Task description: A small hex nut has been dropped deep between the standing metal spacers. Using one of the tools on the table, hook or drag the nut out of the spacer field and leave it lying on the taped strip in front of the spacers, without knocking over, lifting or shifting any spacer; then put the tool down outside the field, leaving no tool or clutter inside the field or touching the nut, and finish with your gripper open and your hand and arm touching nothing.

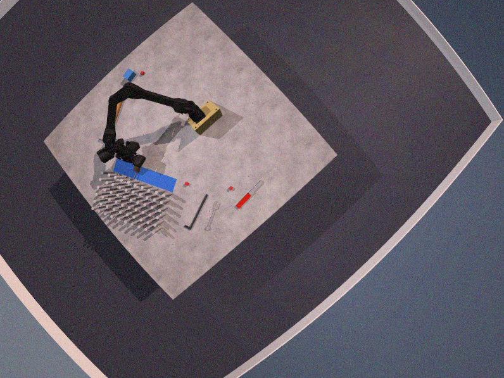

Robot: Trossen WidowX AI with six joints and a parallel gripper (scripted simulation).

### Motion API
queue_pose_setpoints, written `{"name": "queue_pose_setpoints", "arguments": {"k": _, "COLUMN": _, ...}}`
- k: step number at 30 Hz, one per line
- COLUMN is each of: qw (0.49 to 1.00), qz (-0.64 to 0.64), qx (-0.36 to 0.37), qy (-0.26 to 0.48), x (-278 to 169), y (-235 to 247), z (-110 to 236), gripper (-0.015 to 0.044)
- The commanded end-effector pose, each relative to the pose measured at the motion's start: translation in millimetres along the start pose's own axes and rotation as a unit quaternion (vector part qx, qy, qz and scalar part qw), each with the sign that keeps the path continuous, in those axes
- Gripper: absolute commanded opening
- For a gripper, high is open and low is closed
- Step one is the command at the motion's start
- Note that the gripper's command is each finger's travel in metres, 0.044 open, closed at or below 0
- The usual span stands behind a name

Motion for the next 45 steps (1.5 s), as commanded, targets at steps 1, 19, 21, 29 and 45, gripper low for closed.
{"name": "queue_pose_setpoints", "arguments": {"k": 1, "qw": 1.0, "qz": 0.003, "qx": 0.0, "qy": 0.003, "x": 1.7, "y": 0.1, "z": 1.7, "gripper": 0.0}}
{"name": "queue_pose_setpoints", "arguments": {"k": 19, "qw": 1.0, "qz": 0.003, "qx": 0.0, "qy": 0.002, "x": 11.8, "y": 0.6, "z": 4.7, "gripper": 0.0}}
{"name": "queue_pose_setpoints", "arguments": {"k": 21, "qw": 1.0, "qz": 0.003, "qx": 0.0, "qy": 0.002, "x": 13.0, "y": 0.7, "z": 5.1, "gripper": 0.0}}
{"name": "queue_pose_setpoints", "arguments": {"k": 29, "qw": 1.0, "qz": 0.003, "qx": 0.0, "qy": 0.002, "x": 17.6, "y": 0.8, "z": 6.5, "gripper": 0.0}}
{"name": "queue_pose_setpoints", "arguments": {"k": 45, "qw": 1.0, "qz": 0.003, "qx": 0.0, "qy": 0.001, "x": 27.2, "y": 1.1, "z": 9.7, "gripper": 0.0}}
Point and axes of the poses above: the point midway between the two fingers, 35 mm back from their tips, its own z axis back along the fingers, its own y axis across the jaws, x = y × z, the point moved 6 cm from there along z, back along the fingers, and after that the axes turned 2 degrees about -z, right-handed, at the moved point
